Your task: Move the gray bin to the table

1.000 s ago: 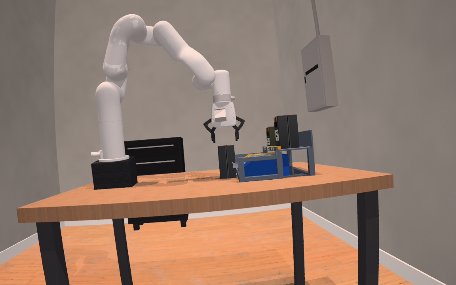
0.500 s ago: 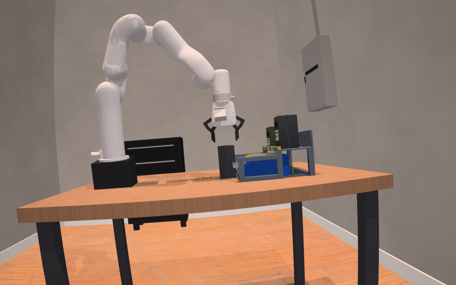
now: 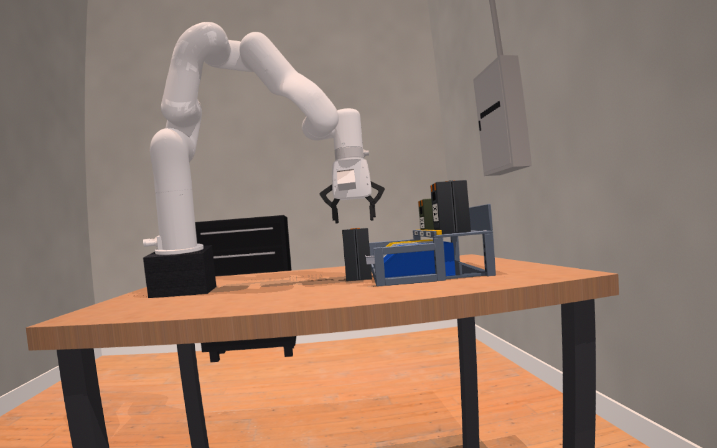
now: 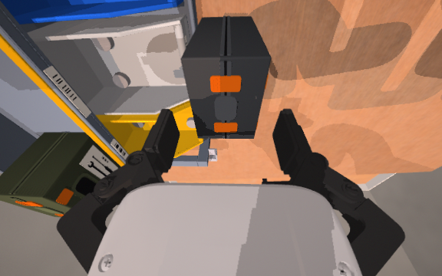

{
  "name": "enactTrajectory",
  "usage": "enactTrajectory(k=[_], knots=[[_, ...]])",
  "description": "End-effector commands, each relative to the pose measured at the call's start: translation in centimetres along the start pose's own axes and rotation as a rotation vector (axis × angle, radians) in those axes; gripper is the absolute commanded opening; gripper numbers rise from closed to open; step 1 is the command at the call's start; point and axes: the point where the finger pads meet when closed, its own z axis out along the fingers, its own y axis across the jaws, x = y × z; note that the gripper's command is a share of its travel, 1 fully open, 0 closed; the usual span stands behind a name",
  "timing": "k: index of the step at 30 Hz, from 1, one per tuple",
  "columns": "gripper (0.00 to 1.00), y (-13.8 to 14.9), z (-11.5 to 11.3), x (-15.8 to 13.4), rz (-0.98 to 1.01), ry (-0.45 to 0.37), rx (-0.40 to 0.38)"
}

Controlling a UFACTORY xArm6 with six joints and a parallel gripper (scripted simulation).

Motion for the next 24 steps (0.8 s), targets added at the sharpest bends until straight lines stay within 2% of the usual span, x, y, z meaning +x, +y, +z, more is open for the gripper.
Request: enactTrajectory(k=[1, 11, 16, 24], knots=[[1.0, -0.16, -0.21, -0.02, 0.0, -0.001, 0.004], [1.0, -0.16, -0.21, -0.02, 0.0, -0.001, 0.004], [1.0, -0.16, -0.4, -0.02, -0.26, 0.0, 0.004], [1.0, -0.16, -0.4, -0.02, -0.26, 0.0, 0.004]])
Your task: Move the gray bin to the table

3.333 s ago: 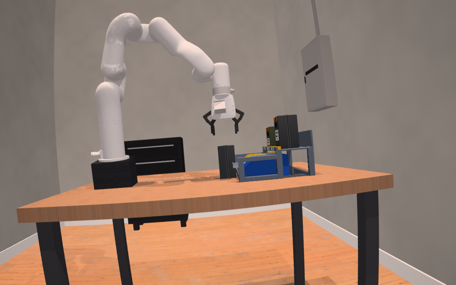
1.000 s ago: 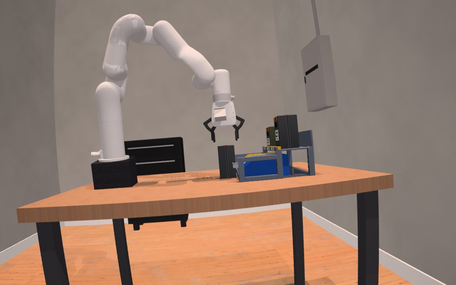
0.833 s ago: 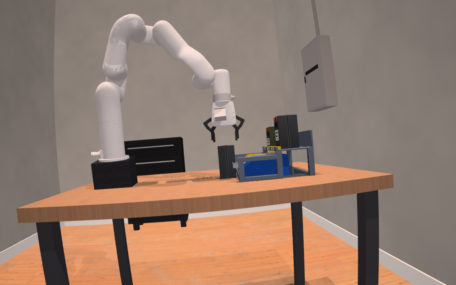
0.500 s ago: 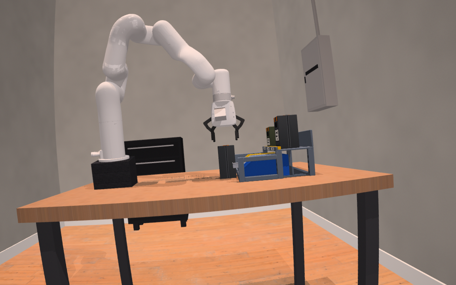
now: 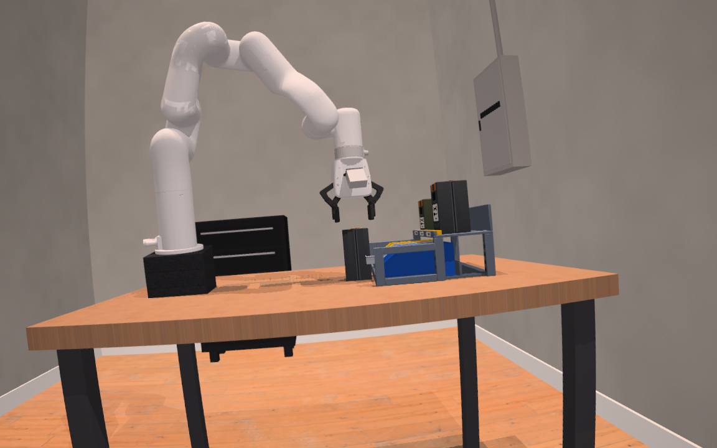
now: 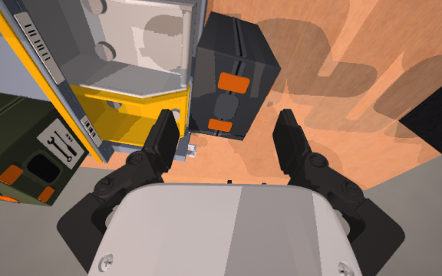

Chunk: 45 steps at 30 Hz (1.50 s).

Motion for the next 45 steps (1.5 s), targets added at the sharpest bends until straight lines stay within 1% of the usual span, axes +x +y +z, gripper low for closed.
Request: enactTrajectory(k=[1, 9, 21, 26, 38, 43, 45], knots=[[1.0, -0.15, -0.16, 0.01, -0.008, -0.004, 0.004], [1.0, -0.15, -0.13, 0.01, -0.048, -0.004, 0.004], [1.0, -0.15, -0.13, 0.01, -0.048, -0.004, 0.004], [1.0, -0.15, -0.08, 0.01, -0.308, -0.003, 0.004], [1.0, -0.15, -0.08, 0.01, -0.308, -0.003, 0.004], [1.0, -0.15, -0.09, 0.01, -0.566, -0.002, 0.005], [1.0, -0.15, -0.09, 0.01, -0.566, -0.002, 0.005]])
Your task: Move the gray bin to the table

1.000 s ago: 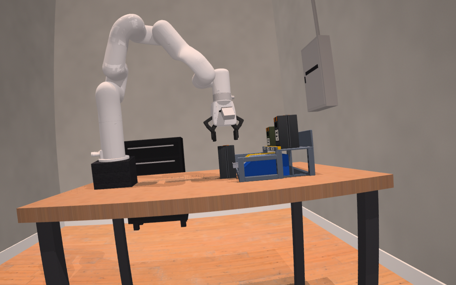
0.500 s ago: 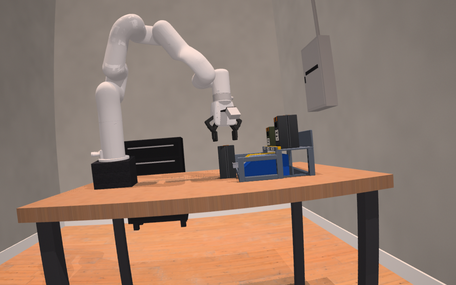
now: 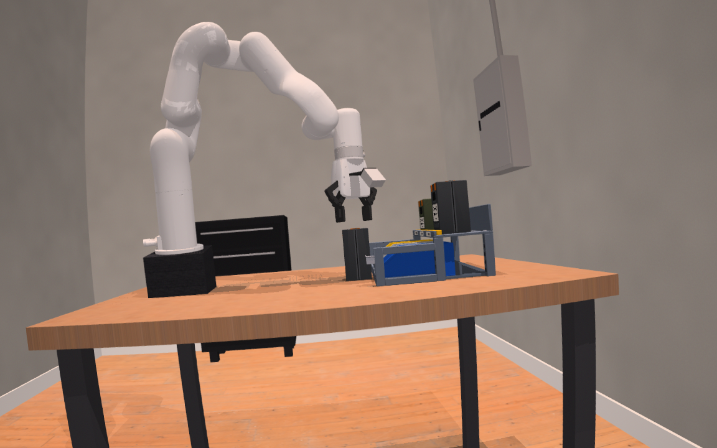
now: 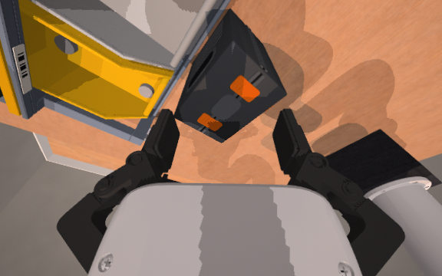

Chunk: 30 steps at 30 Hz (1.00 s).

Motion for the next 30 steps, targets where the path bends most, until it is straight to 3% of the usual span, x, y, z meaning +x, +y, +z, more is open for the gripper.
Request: enactTrajectory(k=[1, 10, 15, 27, 30], knots=[[1.0, -0.13, -0.16, 0.08, -0.106, -0.008, 0.008], [1.0, -0.13, -0.16, 0.08, -0.106, -0.008, 0.008], [1.0, -0.13, -0.16, 0.08, -0.365, -0.006, 0.009], [1.0, -0.13, -0.16, 0.08, -0.365, -0.006, 0.009], [1.0, -0.13, -0.16, 0.08, -0.519, -0.005, 0.01]])
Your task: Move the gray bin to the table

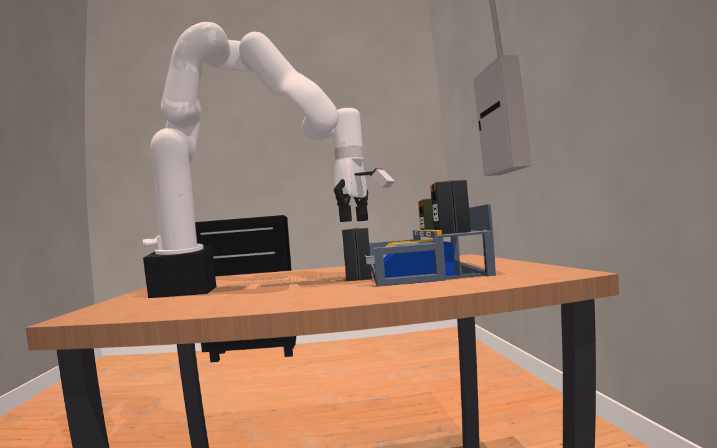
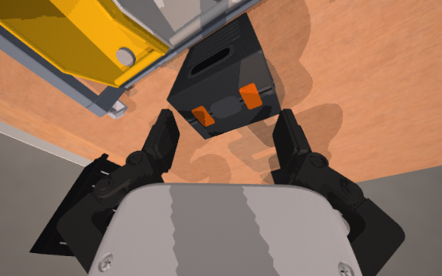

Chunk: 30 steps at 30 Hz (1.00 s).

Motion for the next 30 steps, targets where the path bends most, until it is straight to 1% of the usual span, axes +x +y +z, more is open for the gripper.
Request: enactTrajectory(k=[1, 2, 14, 19, 30], knots=[[1.0, -0.09, -0.16, 0.12, -0.19, 0.003, 0.003], [1.0, -0.09, -0.16, 0.12, -0.242, 0.003, 0.003], [1.0, -0.09, -0.16, 0.12, -0.242, 0.003, 0.003], [1.0, -0.09, -0.16, 0.12, -0.478, 0.003, 0.003], [1.0, -0.09, -0.16, 0.12, -0.478, 0.003, 0.003]])
